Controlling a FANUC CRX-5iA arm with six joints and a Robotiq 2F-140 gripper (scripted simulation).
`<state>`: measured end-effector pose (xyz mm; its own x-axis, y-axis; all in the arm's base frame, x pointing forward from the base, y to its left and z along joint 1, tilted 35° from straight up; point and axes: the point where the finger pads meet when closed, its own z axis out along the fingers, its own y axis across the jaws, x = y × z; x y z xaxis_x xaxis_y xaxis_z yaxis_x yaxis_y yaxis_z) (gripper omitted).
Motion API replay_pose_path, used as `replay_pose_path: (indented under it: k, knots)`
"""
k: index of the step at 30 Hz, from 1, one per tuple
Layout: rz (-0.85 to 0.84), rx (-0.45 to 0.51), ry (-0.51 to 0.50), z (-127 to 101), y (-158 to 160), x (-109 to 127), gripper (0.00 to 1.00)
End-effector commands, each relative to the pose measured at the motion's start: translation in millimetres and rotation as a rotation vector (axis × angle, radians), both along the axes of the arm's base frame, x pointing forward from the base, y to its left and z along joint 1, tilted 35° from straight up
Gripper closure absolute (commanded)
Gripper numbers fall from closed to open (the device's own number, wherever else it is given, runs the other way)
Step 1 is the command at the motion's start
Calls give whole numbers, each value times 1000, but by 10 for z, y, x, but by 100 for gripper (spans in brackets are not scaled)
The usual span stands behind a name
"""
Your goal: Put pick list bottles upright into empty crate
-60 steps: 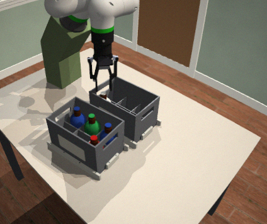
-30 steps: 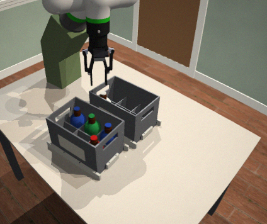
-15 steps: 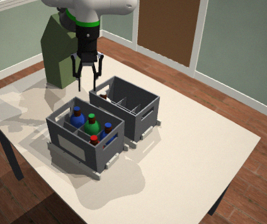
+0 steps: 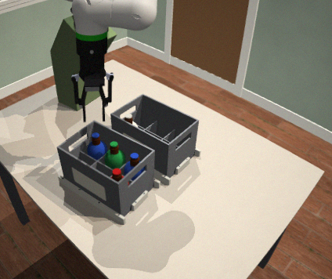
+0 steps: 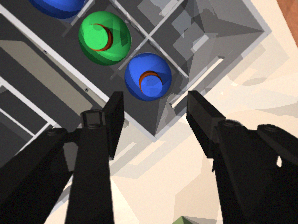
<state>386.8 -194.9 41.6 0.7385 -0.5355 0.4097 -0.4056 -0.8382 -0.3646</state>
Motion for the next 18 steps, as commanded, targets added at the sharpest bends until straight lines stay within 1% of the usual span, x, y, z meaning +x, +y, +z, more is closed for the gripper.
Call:
replay_pose_path:
  k: [1, 9, 18]
  knots:
    - [32, 40, -13, -13, -60, 10, 56]
    - [32, 40, -13, -13, -60, 10, 56]
    - [32, 40, -14, -90, -45, 60, 56]
